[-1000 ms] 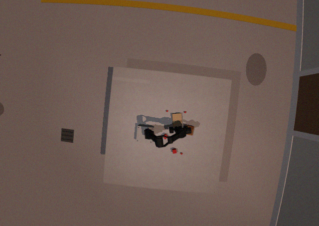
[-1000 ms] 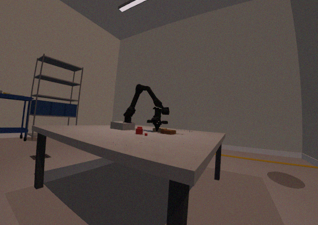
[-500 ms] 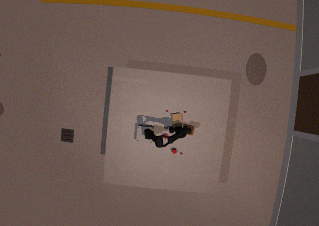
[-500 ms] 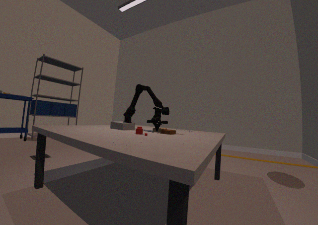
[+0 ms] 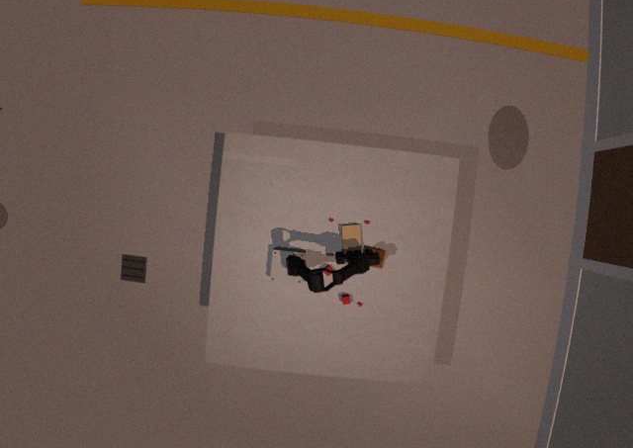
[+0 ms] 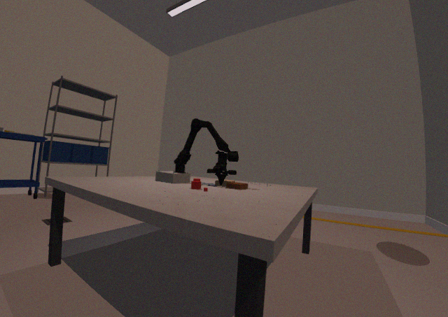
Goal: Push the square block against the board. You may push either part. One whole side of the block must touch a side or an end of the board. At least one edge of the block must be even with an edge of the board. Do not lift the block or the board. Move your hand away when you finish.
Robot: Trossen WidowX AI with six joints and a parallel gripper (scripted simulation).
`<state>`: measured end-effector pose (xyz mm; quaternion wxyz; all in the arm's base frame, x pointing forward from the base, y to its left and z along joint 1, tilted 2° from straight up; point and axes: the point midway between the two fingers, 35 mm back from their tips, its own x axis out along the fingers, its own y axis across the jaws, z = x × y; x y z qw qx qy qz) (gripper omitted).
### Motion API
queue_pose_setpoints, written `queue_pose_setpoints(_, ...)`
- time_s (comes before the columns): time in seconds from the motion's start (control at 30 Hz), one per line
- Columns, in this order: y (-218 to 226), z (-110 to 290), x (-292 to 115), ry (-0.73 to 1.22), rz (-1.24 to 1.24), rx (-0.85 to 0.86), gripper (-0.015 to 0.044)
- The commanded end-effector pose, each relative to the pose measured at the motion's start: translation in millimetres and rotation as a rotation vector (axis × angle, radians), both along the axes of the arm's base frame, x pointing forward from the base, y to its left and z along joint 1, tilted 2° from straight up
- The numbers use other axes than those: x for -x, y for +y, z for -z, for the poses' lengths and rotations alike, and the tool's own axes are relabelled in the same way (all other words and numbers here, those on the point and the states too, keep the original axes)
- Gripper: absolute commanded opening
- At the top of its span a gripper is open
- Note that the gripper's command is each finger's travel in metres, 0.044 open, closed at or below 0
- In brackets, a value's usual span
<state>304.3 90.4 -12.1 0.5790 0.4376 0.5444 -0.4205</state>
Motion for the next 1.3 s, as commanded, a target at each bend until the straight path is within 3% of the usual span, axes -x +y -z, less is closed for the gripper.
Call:
queue_pose_setpoints(0.0,1.6,1.0,1.6,0.005,-0.001,-0.006,0.0000)
queue_pose_setpoints(1.13,-43.2,0.0,-11.9,0.004,-0.001,-0.003,0.0000)
queue_pose_setpoints(1.27,-39.7,-42.5,-9.4,0.004,0.000,-0.002,0.0000)
